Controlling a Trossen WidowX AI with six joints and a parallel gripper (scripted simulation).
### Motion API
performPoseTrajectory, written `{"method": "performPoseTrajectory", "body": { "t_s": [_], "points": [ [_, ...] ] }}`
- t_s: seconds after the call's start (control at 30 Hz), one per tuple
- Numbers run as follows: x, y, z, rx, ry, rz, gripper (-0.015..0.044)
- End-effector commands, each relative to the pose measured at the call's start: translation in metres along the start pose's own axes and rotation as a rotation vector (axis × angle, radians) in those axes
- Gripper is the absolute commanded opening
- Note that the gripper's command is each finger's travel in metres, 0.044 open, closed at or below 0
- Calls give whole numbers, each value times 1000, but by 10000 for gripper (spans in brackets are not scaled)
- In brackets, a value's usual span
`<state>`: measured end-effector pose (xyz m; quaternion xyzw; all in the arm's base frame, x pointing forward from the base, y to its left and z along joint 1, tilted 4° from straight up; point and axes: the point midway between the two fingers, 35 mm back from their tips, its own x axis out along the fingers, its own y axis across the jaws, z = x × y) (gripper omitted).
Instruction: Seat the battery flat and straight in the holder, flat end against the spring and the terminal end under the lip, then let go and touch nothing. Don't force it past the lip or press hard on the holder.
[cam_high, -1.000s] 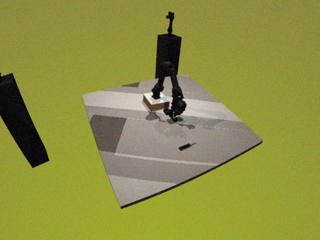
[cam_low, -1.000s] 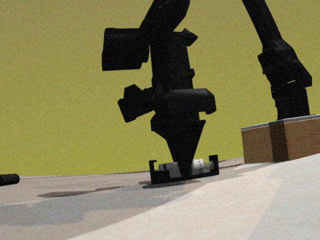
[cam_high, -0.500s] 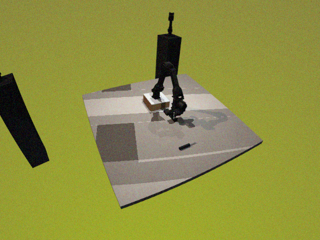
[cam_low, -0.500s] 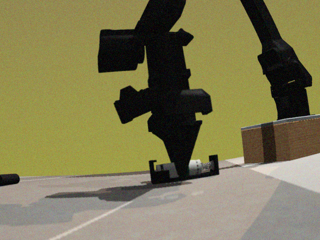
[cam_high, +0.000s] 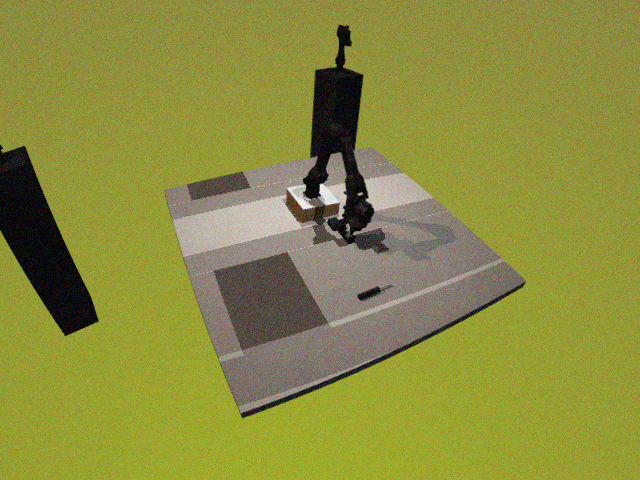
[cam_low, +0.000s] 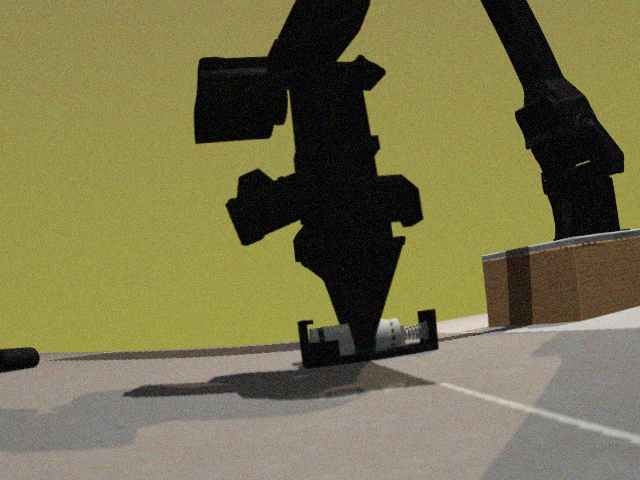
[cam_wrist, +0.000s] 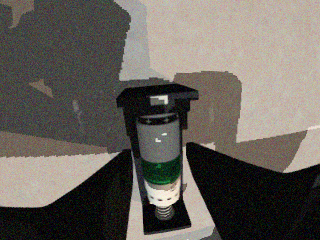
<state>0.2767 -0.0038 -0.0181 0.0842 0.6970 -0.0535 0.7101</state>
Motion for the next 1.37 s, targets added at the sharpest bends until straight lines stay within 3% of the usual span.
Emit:
{"method": "performPoseTrajectory", "body": {
  "t_s": [0.0,0.23,0.57,1.33],
  "points": [
    [-6,0,1,-2,-3,1,174],
    [-13,0,0,0,-1,1,174],
    [-87,-2,-2,0,-2,0,437],
    [-87,-2,-1,0,-2,0,440]
  ]
}}
